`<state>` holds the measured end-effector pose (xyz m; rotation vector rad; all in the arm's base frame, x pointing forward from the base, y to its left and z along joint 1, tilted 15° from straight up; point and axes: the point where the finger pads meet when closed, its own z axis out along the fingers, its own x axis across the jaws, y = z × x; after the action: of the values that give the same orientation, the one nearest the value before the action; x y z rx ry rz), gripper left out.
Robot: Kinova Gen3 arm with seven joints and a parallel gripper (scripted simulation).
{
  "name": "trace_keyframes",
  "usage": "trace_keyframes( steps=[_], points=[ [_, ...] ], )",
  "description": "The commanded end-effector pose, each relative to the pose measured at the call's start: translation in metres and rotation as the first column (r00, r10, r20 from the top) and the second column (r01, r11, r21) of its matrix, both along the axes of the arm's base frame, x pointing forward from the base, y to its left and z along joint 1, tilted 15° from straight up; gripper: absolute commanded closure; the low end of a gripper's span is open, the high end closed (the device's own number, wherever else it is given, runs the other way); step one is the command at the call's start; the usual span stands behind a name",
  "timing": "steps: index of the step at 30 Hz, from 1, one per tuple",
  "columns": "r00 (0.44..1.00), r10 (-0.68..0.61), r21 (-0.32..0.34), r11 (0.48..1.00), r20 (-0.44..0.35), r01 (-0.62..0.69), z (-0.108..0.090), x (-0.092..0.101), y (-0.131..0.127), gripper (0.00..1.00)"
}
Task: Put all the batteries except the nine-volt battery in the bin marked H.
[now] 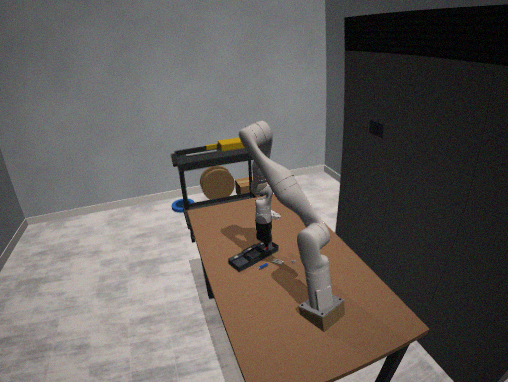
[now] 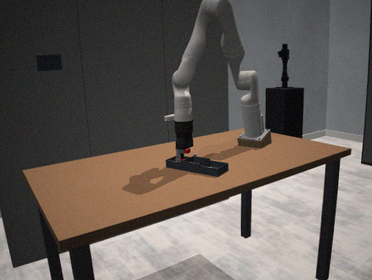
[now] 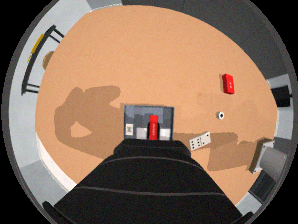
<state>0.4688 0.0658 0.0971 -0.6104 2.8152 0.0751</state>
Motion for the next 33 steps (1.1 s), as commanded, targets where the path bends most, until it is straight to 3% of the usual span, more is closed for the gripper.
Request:
trace_keyframes(
  steps=[1, 17, 33],
  points=[
    [1.0, 0.0, 0.0, 1.0, 0.002, 0.0, 0.001, 0.0, 0.0, 0.4],
    [1.0, 0.0, 0.0, 1.0, 0.002, 0.0, 0.001, 0.0, 0.0, 0.4],
    [1.0, 0.0, 0.0, 1.0, 0.002, 0.0, 0.019, -0.004, -0.002, 0.4]
  ],
)
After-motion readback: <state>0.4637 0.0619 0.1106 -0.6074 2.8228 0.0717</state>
